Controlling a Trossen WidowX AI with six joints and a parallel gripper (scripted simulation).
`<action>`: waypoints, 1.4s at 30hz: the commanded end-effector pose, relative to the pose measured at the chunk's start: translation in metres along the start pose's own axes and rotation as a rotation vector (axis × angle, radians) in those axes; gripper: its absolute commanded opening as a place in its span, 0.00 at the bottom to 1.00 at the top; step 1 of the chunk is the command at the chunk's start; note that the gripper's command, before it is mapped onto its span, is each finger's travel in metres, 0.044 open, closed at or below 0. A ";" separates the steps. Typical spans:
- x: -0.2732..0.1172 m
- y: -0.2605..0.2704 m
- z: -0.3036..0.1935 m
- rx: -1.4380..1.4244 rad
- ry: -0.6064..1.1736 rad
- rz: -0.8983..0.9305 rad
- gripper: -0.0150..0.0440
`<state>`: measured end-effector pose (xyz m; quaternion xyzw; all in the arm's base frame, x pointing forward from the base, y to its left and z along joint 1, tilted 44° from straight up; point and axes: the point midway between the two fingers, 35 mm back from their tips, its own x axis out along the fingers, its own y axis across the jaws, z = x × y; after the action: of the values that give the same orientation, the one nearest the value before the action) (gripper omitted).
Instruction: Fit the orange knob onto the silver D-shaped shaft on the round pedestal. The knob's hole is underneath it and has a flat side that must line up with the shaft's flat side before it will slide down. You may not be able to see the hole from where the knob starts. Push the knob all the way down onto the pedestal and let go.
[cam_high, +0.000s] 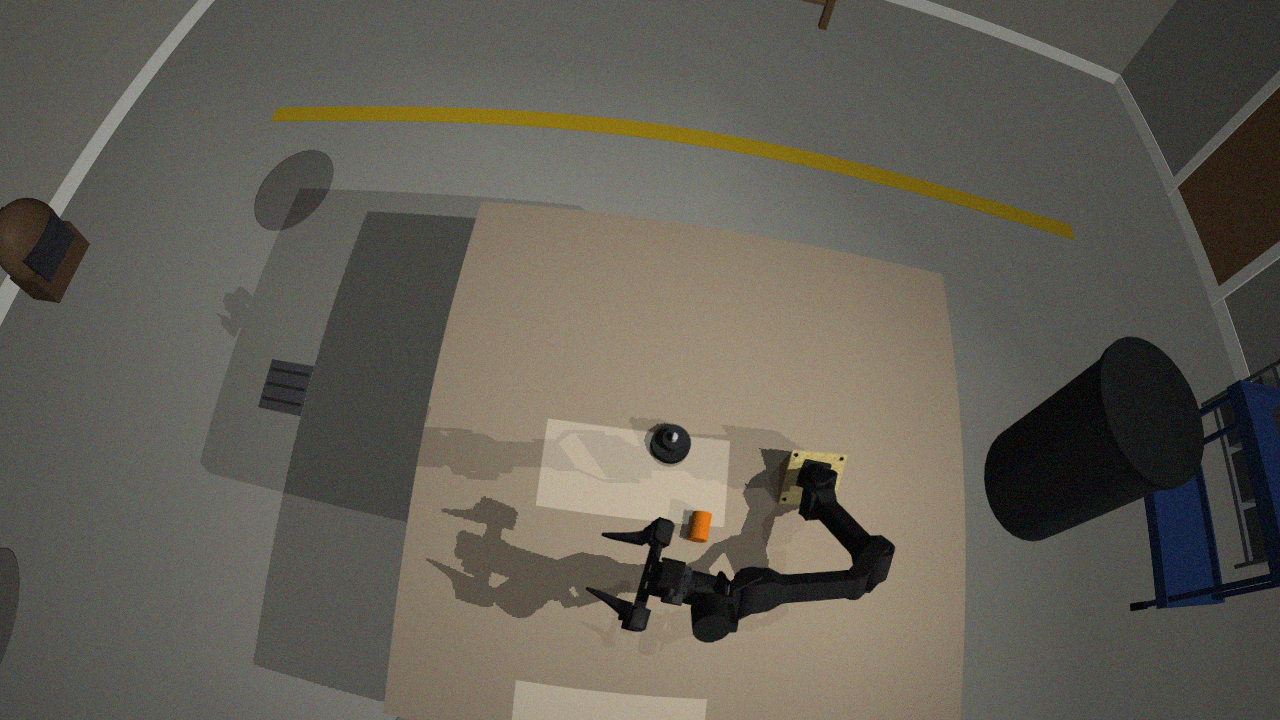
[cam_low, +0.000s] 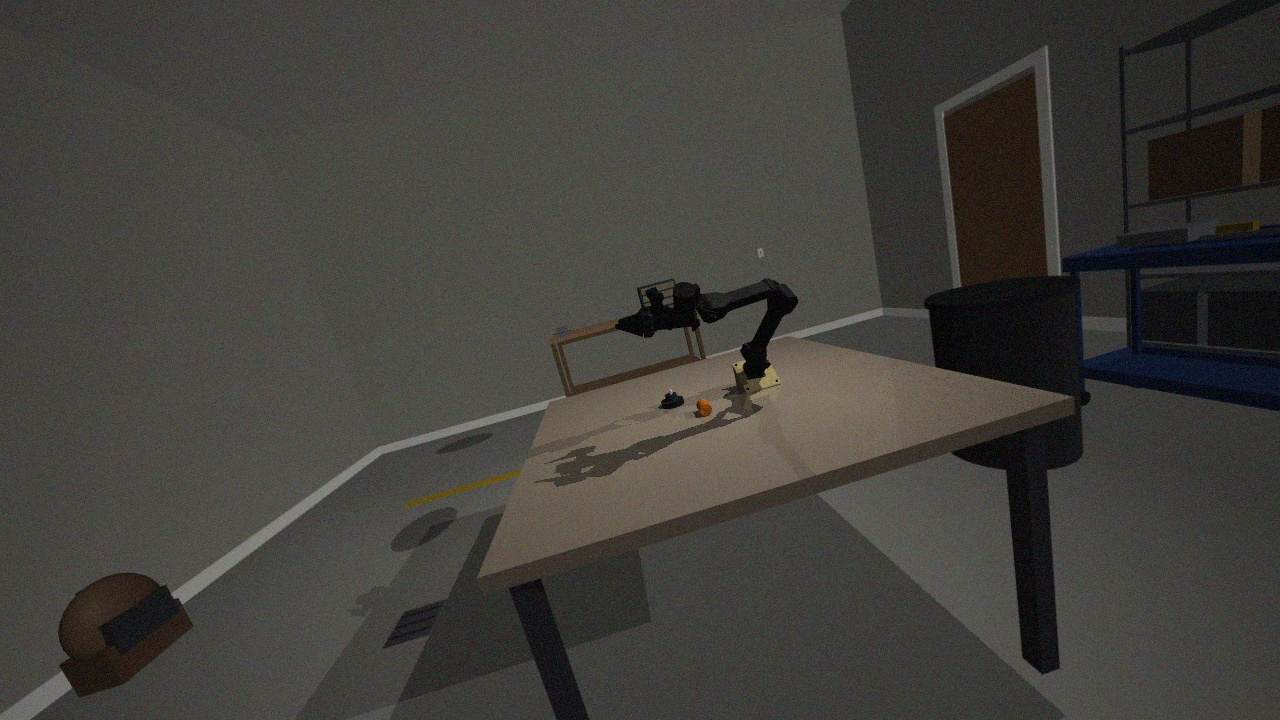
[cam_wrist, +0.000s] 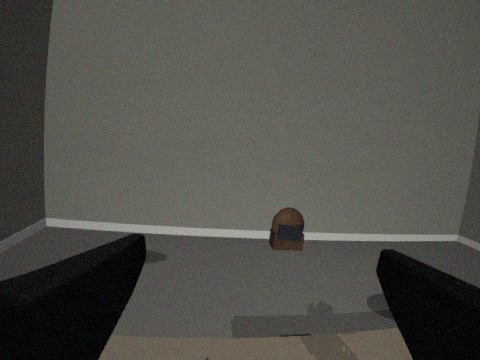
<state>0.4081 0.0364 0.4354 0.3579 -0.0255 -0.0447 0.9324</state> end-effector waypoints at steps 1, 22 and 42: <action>0.001 -0.042 -0.068 0.105 0.285 -0.130 1.00; -0.157 -0.169 -0.235 0.760 1.068 -1.190 1.00; -0.188 -0.171 -0.257 0.846 1.103 -1.362 1.00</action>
<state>0.2327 0.0898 0.1365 0.5728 0.6101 -0.3862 0.3880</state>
